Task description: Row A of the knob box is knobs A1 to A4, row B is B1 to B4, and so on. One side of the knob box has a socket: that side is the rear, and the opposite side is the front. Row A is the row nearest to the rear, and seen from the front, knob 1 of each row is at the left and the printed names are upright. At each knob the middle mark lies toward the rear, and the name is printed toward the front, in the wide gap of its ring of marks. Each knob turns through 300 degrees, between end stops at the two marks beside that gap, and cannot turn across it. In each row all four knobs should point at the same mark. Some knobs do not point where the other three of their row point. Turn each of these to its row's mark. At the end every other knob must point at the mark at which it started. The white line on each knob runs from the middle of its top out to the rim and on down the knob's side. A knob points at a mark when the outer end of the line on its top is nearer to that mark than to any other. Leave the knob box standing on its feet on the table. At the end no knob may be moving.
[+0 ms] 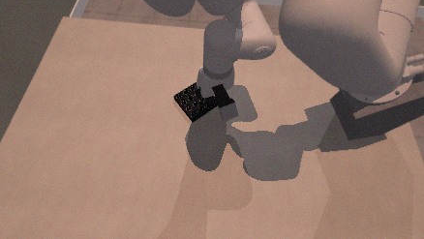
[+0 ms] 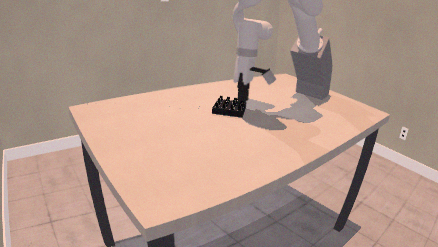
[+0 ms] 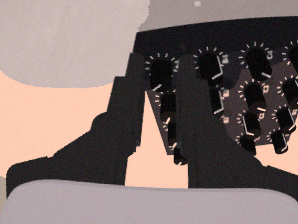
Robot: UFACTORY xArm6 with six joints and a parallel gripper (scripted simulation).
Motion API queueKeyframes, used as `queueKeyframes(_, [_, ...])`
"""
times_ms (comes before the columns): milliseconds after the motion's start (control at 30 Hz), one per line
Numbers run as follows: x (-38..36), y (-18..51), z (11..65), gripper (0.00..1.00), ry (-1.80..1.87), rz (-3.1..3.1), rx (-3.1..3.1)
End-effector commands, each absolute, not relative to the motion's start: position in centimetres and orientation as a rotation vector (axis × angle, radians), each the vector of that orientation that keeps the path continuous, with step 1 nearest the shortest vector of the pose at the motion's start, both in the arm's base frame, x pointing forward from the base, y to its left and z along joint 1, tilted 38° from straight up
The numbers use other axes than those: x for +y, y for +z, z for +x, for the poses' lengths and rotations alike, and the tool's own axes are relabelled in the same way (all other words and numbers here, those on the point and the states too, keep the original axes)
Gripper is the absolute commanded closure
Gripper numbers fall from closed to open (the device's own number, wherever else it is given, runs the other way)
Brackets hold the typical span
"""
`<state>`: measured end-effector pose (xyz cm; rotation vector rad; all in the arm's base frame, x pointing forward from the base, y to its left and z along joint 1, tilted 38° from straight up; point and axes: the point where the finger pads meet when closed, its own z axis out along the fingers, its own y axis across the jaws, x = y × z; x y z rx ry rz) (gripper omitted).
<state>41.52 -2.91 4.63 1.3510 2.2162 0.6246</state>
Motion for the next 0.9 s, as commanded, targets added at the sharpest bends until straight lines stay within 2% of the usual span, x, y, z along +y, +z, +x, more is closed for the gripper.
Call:
queueKeyframes(0, [-2.92,4.67,41.53,0.81,0.625,1.350,2.215])
queueKeyframes(767, [-2.92,4.67,41.53,0.81,0.625,1.350,2.215])
queueKeyframes(800, [-2.92,4.67,41.53,0.92,0.625,1.350,2.215])
queueKeyframes(867, [-2.92,4.67,41.53,0.92,0.625,1.350,2.215])
